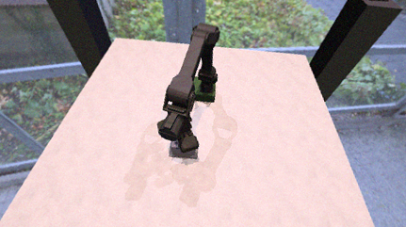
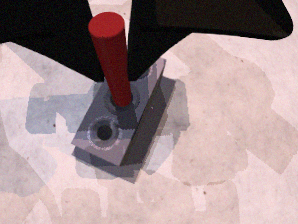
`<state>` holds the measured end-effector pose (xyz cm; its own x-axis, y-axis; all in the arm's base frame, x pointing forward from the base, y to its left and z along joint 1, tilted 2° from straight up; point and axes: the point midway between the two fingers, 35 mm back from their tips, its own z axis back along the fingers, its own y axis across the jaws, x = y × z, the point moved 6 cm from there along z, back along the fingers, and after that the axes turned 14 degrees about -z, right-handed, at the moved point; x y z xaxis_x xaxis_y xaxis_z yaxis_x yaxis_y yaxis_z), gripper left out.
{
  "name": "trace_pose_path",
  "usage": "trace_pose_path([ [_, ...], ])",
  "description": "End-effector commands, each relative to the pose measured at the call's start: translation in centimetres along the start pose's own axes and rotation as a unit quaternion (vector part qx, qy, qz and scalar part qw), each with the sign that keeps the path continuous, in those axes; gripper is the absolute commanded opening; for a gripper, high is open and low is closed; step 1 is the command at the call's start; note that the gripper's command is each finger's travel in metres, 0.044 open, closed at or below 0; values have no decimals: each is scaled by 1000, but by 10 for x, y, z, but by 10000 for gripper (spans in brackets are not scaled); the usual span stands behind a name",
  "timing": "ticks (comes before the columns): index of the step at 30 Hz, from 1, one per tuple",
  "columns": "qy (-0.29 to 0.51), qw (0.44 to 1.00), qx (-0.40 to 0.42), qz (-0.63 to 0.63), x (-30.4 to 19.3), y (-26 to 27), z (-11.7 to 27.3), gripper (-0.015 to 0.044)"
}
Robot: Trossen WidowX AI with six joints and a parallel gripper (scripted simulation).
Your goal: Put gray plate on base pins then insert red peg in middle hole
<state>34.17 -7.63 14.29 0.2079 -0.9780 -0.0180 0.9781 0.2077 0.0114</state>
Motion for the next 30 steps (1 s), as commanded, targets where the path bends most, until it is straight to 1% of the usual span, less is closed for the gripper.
trace_pose_path([
  [1,-1,1000,-1,0,0,0,-1,0],
  [30,0,1000,0,0,0,1,-2,0],
])
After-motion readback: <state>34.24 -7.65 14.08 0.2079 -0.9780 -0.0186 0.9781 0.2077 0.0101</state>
